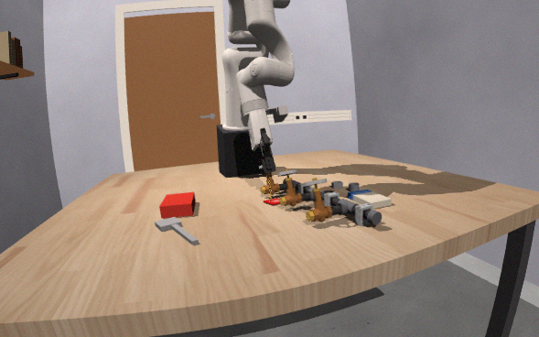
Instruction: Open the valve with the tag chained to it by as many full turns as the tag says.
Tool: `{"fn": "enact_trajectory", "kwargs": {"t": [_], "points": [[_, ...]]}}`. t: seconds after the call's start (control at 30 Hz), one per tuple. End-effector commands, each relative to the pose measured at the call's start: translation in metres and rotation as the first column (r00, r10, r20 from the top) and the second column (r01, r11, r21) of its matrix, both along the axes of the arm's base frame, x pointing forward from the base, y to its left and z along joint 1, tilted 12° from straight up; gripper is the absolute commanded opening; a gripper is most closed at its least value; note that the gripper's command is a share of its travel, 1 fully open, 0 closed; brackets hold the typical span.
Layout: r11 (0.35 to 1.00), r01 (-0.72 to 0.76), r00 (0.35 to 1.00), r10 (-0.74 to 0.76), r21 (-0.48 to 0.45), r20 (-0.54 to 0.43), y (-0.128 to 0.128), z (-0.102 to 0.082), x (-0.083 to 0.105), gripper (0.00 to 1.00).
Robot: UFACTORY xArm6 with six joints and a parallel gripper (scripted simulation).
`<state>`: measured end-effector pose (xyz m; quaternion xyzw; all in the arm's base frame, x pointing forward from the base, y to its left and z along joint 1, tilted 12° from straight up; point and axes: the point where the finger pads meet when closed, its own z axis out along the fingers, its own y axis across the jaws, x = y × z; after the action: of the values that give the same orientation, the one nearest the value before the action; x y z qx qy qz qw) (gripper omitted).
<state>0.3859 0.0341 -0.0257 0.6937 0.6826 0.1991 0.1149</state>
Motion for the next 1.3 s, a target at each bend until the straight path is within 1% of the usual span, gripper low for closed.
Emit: {"fn": "enact_trajectory", "kwargs": {"t": [0.0,0.47,0.5,1.27], "points": [[0.999,0.018,0.999,-0.016,-0.034,0.049,0.0003,0.0006,0.0006,0.0],[0.999,0.018,0.999,-0.016,-0.034,0.049,0.0003,0.0006,0.0006,0.0],[0.999,0.018,0.999,-0.016,-0.034,0.049,0.0003,0.0006,0.0006,1.0],[0.999,0.018,0.999,-0.016,-0.034,0.049,0.0003,0.0006,0.0006,1.0]]}}
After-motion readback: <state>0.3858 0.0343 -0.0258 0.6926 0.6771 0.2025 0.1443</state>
